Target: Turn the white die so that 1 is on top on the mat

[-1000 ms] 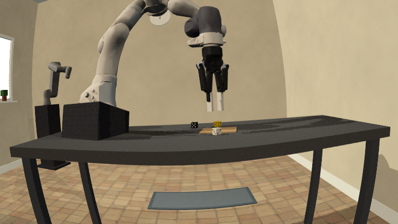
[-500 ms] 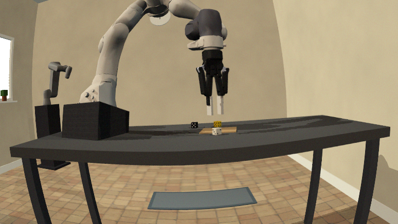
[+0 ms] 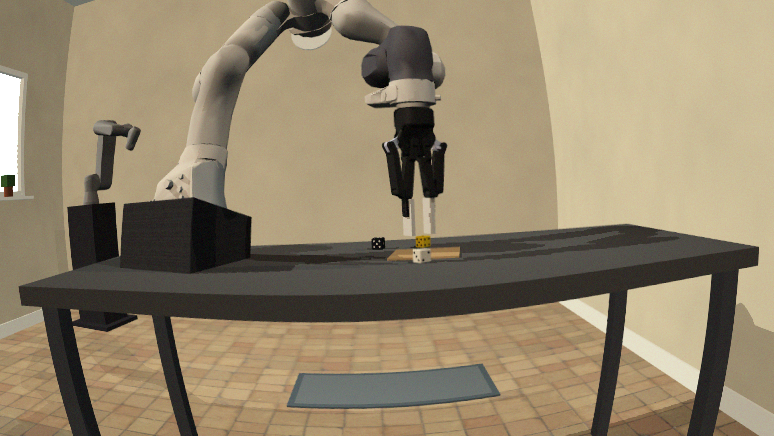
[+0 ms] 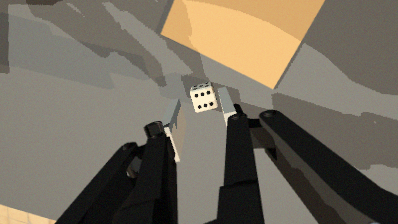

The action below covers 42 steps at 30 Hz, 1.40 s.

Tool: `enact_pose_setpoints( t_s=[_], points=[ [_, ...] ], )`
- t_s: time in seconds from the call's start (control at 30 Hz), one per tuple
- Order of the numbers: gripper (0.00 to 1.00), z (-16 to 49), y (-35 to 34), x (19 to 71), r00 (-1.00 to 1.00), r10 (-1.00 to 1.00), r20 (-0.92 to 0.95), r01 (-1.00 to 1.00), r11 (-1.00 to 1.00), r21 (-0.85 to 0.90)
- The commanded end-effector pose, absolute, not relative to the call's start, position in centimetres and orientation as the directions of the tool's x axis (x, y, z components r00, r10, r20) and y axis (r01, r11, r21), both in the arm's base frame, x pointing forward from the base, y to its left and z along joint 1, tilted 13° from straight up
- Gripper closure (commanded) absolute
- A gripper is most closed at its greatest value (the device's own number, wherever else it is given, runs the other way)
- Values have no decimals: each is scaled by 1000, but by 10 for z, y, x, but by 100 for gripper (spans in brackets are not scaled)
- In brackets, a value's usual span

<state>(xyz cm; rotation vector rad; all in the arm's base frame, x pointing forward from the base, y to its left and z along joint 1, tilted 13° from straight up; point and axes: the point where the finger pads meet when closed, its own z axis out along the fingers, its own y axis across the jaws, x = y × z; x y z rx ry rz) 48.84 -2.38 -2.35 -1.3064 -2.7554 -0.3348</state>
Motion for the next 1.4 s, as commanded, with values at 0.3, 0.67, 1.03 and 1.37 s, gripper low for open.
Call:
enact_pose_setpoints(
  t_s=[0.3, 0.67, 1.03, 1.37],
  points=[
    [75, -36, -22, 492, -646, 749, 149, 763, 624, 170],
    [75, -41, -21, 492, -646, 749, 149, 763, 624, 170],
    [75, -41, -21, 492, -646, 749, 149, 763, 624, 170],
    [75, -41, -21, 492, -646, 749, 149, 763, 624, 170]
  ],
)
